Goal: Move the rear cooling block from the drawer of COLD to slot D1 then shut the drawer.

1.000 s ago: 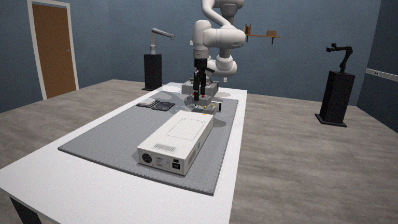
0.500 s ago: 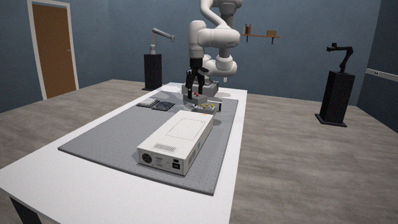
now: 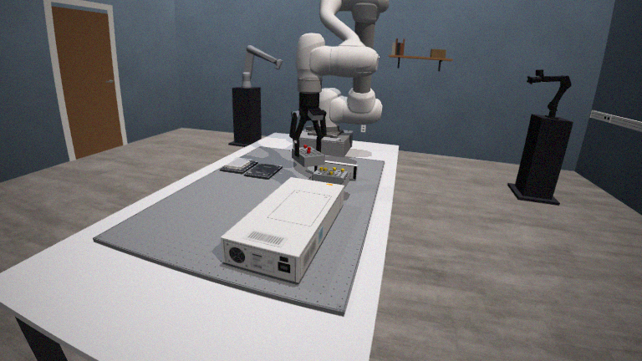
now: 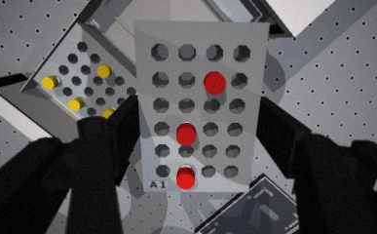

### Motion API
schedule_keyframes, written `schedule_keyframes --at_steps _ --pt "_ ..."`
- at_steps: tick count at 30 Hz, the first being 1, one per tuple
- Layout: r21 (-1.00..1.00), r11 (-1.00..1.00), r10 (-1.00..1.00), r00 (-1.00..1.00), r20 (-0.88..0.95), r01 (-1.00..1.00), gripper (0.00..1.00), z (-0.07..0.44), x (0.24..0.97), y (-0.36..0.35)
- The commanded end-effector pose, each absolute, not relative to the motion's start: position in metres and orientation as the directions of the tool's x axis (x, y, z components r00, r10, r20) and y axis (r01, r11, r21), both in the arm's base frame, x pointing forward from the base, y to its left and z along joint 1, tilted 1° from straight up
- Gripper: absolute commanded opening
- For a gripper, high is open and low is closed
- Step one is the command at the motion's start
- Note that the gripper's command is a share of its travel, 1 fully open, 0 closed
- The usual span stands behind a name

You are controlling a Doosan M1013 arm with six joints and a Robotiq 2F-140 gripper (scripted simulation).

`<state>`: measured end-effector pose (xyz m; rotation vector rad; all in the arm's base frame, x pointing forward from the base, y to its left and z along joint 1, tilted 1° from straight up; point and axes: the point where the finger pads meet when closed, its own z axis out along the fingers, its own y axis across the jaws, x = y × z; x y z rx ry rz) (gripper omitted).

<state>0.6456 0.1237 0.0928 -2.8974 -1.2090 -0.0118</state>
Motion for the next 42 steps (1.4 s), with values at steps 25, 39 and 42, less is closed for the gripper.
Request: schedule_keyframes --at_steps 25,39,42 --pt "-0.006 -0.996 0.085 0.996 0.016 0.085 0.10 0.096 0.622 0.059" --pt "-0.006 -0.998 0.063 0.998 0.015 0.063 0.10 0.096 0.609 0.030" --pt "-0.007 -0.998 0.063 0.998 0.015 0.063 0.10 0.096 0.606 0.022"
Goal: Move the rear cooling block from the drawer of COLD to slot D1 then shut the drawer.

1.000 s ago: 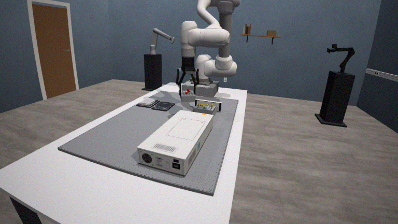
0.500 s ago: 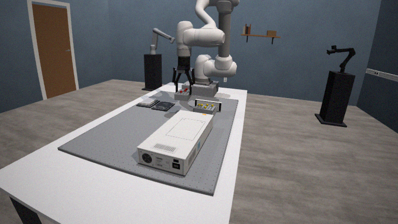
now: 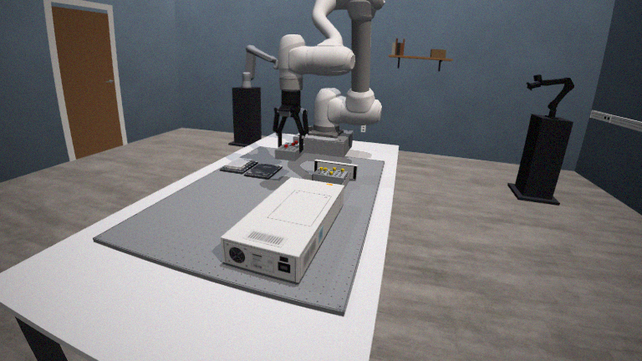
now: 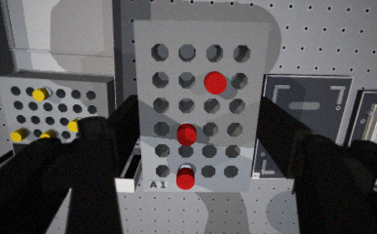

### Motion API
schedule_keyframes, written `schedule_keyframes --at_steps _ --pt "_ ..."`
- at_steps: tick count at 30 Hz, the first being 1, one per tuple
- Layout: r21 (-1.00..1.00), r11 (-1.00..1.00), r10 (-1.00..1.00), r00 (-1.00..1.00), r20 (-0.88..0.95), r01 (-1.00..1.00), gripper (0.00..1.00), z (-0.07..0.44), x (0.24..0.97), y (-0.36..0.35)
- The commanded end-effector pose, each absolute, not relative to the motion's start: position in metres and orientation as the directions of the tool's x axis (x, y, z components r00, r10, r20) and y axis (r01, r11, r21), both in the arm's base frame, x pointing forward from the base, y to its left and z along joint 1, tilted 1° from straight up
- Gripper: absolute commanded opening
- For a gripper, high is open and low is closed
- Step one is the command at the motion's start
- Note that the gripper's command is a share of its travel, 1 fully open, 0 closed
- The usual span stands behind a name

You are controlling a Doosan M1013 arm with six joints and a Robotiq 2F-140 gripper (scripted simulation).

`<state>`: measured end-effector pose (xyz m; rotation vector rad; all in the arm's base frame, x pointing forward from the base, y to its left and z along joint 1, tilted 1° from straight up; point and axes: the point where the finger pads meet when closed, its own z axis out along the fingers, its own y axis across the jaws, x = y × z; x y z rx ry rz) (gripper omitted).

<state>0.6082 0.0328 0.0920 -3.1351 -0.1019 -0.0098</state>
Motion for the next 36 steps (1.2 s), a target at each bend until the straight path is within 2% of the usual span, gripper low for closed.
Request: schedule_keyframes --at_steps 1,36 --pt "-0.007 -0.998 0.063 0.998 0.015 0.063 0.10 0.096 0.605 0.020" --pt "-0.008 -0.998 0.061 0.998 0.016 0.061 0.10 0.095 0.575 -0.056"
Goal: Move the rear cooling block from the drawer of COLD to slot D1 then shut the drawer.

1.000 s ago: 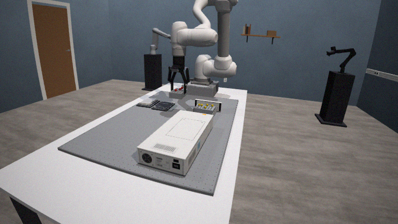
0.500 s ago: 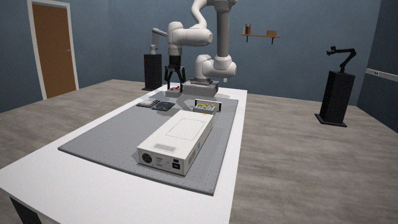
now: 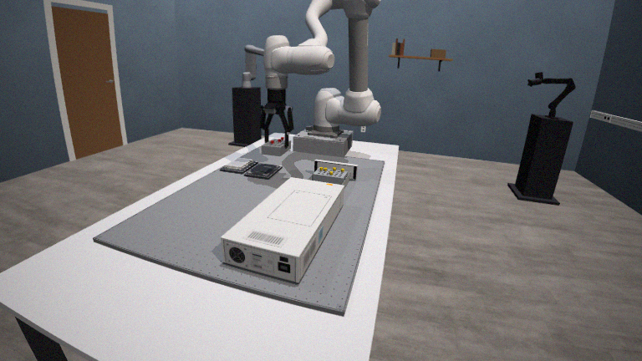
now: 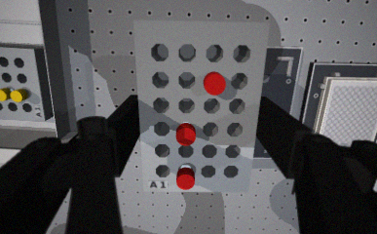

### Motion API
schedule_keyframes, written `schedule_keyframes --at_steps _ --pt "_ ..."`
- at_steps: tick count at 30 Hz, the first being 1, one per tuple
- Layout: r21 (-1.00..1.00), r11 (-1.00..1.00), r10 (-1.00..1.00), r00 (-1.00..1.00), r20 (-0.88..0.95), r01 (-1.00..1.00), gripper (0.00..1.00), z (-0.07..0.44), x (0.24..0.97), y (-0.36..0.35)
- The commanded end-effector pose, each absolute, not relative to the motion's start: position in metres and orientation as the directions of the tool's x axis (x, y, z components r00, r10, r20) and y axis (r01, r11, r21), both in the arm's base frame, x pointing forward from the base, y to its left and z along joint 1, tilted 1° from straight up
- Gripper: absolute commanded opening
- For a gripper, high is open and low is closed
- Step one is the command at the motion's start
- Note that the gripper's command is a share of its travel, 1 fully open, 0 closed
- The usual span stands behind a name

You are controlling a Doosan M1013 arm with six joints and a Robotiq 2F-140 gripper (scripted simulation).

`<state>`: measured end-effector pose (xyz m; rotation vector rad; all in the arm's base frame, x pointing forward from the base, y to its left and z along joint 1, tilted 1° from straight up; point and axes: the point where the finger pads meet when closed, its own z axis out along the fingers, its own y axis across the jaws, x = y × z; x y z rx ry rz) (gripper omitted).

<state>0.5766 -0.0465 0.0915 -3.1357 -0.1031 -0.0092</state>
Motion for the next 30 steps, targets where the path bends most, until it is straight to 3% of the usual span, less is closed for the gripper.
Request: schedule_keyframes --at_steps 1,30 --pt "-0.008 -0.998 0.061 0.998 0.016 0.061 0.10 0.095 0.574 -0.059" --pt "-0.007 -0.998 0.061 0.998 0.017 0.061 0.10 0.095 0.550 -0.121"
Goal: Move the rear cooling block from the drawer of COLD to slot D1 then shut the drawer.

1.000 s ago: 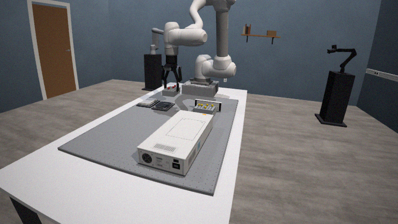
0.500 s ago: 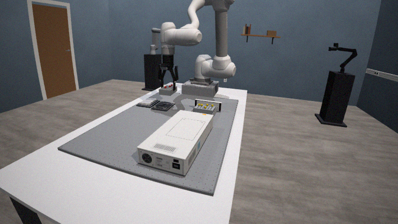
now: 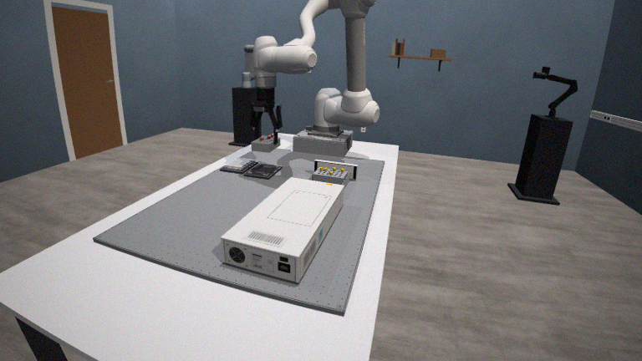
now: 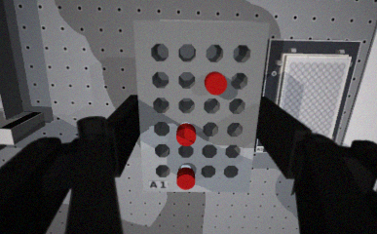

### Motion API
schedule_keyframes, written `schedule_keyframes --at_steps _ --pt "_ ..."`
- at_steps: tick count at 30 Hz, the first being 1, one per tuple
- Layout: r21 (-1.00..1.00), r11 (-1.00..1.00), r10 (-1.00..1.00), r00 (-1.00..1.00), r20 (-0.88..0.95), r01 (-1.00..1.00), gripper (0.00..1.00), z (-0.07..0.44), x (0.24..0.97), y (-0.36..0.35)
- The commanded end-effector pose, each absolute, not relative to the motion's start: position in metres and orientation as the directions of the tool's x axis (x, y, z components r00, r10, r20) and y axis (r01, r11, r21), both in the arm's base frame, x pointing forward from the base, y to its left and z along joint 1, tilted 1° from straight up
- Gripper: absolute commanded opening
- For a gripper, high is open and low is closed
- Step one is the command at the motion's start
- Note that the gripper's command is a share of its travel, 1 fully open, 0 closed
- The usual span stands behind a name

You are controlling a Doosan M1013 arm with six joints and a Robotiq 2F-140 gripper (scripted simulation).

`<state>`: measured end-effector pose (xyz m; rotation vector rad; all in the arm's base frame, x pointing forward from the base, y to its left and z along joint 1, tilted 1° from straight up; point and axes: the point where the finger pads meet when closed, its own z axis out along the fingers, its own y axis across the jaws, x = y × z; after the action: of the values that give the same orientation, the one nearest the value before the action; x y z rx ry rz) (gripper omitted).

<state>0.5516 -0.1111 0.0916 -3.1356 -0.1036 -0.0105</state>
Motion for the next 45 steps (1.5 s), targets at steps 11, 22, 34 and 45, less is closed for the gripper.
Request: schedule_keyframes --at_steps 11,22,34,45 --pt "-0.007 -0.998 0.061 0.998 0.018 0.061 0.10 0.0956 0.5477 -0.1294" --pt "-0.005 -0.998 0.062 0.998 0.013 0.062 0.10 0.0942 0.5470 -0.1288" --pt "-0.005 -0.998 0.062 0.998 0.013 0.062 0.10 0.0942 0.5470 -0.1288" --pt "-0.005 -0.998 0.062 0.998 0.013 0.062 0.10 0.0942 0.5470 -0.1288"
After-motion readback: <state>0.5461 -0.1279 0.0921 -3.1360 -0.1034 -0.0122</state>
